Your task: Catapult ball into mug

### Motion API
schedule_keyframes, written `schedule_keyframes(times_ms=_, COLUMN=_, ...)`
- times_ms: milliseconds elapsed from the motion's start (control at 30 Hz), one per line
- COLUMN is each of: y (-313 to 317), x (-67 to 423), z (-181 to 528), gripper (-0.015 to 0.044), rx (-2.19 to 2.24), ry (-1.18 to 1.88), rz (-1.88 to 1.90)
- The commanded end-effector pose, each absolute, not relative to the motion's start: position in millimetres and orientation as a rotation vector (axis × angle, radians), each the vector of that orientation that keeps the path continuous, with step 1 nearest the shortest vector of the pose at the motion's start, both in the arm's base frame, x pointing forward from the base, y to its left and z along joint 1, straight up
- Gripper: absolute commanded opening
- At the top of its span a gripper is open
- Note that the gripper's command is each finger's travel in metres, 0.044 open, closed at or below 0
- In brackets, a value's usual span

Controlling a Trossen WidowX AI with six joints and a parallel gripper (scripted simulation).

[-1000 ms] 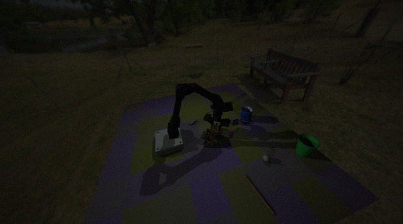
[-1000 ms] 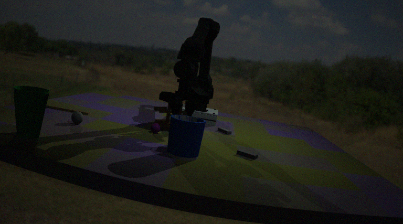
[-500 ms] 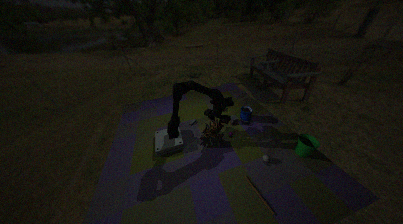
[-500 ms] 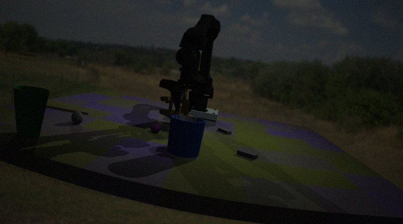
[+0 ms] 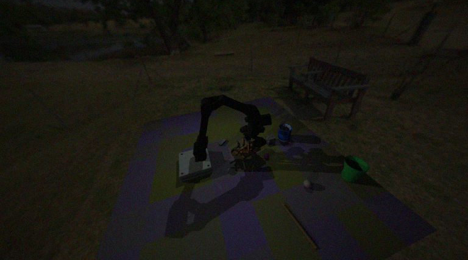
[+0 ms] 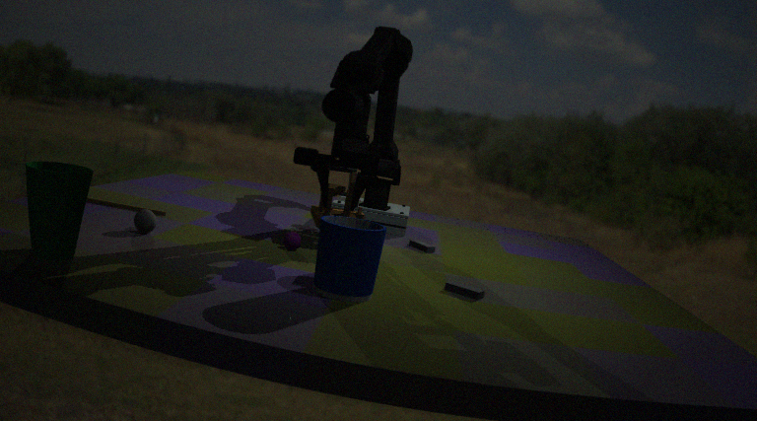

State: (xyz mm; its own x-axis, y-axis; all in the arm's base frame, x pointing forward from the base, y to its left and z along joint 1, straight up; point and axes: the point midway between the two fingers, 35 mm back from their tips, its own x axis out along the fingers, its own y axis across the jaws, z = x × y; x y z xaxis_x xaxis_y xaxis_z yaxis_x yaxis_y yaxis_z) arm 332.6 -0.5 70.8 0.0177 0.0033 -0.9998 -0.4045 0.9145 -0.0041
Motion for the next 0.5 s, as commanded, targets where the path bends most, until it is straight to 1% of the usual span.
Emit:
schedule_keyframes(times_ms=0, y=-3.6, x=337.4, z=75.1, gripper=0.0, rx=-0.304, ry=1.52, rz=0.294)
schedule_keyframes(times_ms=467, y=-4.2, x=339.0, z=59.8, gripper=0.0, rx=-0.304, ry=1.52, rz=0.294)
